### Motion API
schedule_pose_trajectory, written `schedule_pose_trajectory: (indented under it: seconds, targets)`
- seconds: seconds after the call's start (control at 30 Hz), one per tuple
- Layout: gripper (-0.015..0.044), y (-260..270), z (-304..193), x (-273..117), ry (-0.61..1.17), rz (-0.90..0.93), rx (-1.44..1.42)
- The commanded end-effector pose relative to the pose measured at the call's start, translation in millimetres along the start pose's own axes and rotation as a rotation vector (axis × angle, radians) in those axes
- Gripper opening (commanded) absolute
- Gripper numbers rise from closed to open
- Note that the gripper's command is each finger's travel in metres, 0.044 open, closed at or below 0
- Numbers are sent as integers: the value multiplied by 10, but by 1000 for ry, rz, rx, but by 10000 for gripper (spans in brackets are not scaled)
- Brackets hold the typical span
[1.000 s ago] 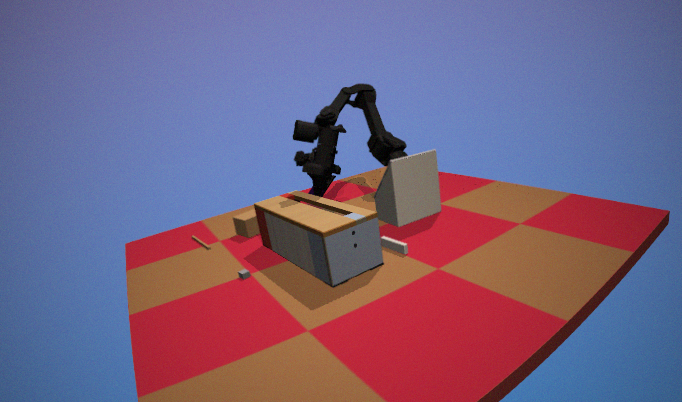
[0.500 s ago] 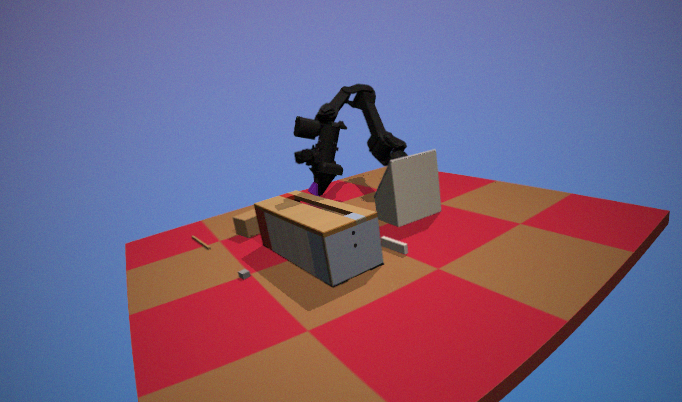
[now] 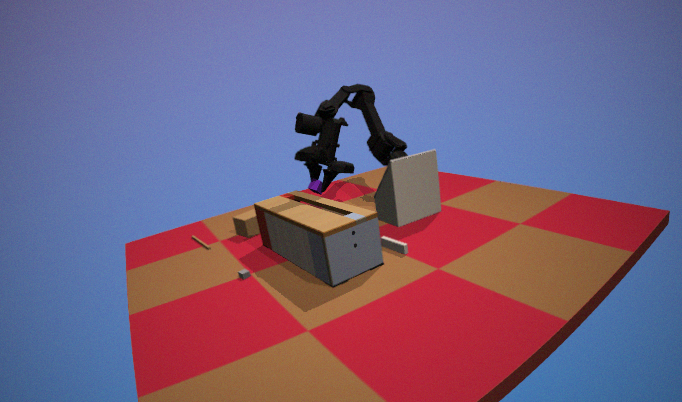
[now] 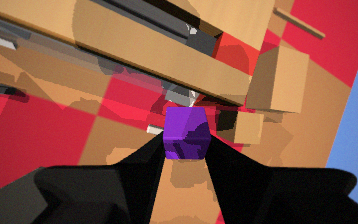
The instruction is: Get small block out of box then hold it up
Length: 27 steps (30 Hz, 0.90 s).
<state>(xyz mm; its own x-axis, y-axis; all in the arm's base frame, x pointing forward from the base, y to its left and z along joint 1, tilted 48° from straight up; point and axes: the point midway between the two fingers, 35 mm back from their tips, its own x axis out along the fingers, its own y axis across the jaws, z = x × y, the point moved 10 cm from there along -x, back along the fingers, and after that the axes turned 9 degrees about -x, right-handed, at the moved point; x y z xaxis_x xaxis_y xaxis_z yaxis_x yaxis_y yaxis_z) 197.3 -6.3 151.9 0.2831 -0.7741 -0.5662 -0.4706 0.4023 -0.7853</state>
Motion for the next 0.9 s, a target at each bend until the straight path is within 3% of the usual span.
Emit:
schedule_pose_trajectory:
  seconds: [0.0, 0.87]
  targets:
    - [0, -8, 13, -36, 4, -14, -157]
    - [0, 3, 37, -232, 64, -68, -1211]
